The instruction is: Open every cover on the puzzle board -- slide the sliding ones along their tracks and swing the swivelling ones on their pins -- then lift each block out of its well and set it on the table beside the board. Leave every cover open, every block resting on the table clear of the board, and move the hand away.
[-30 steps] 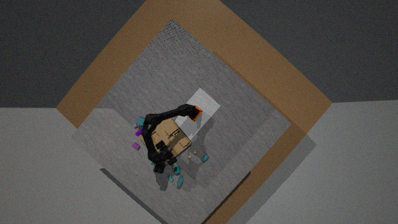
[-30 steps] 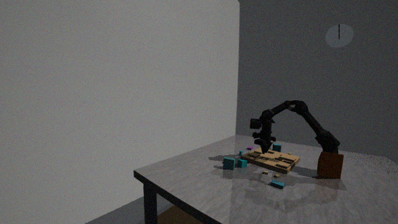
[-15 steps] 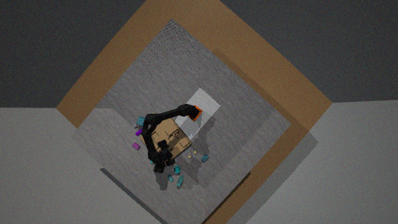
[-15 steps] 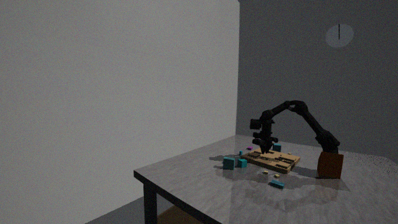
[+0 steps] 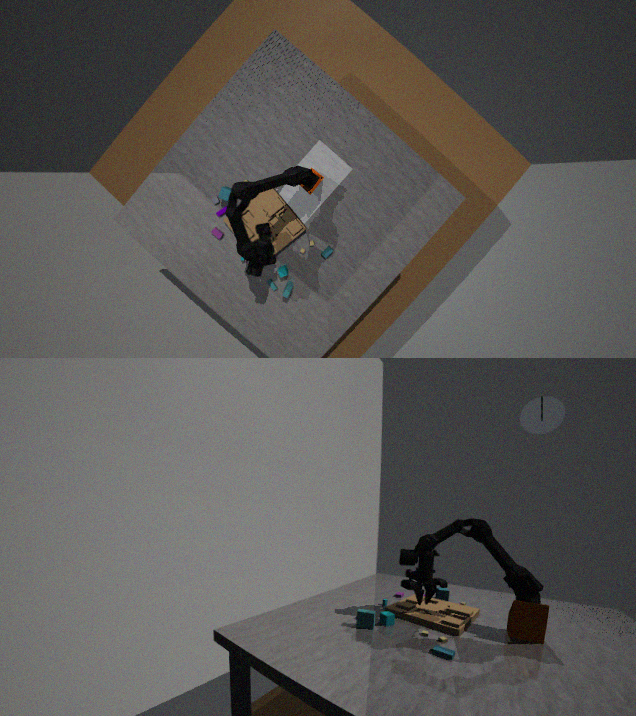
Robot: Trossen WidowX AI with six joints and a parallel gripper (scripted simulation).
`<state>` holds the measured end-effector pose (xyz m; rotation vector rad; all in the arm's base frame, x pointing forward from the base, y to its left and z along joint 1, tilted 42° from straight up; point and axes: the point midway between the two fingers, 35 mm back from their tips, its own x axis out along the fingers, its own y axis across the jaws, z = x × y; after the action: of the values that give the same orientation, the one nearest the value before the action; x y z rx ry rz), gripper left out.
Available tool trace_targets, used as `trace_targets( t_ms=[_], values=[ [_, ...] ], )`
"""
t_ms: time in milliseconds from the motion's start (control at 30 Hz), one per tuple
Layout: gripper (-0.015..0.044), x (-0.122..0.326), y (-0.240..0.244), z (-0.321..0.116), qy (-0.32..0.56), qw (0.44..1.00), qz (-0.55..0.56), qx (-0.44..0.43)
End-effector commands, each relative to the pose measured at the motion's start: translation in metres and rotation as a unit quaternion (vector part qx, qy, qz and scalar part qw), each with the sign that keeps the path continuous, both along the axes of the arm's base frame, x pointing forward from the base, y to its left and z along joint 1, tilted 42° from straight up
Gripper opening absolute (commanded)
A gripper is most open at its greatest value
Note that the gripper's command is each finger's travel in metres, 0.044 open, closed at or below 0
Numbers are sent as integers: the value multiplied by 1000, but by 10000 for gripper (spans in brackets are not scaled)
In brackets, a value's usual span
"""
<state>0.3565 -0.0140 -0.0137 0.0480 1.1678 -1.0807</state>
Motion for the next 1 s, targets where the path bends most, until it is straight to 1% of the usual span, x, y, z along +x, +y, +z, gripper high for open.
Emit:
trace_targets(
  t_ms=[0, 500, 967],
  values=[
    [144, 0, -1, 0, -21, 1000, -23, -2],
    [144, 0, -3, -2, -95, 990, -107, -4],
    [144, 0, -3, -3, -98, 989, -111, -5]
  ],
)
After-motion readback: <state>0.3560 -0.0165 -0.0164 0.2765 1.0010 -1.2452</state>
